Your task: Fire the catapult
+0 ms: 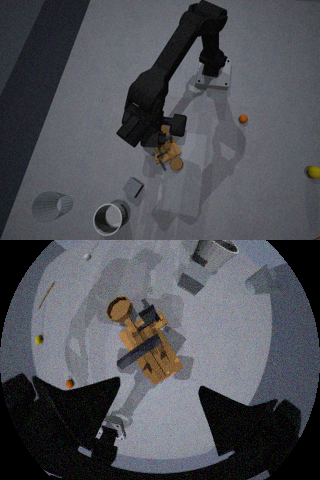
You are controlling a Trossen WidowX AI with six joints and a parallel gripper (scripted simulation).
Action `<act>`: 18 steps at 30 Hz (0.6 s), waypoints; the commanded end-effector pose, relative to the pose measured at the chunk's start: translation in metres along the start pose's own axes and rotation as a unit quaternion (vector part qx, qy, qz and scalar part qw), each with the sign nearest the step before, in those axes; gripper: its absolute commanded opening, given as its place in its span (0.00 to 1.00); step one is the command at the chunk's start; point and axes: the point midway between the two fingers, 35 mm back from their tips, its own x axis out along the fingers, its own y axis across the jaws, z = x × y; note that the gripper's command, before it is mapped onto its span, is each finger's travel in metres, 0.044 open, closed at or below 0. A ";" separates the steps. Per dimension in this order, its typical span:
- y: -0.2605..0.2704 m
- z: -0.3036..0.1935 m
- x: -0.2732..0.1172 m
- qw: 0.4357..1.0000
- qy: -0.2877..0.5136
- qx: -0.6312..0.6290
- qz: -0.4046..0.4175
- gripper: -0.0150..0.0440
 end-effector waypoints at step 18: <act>0.001 -0.002 -0.002 0.934 0.001 0.356 0.001 1.00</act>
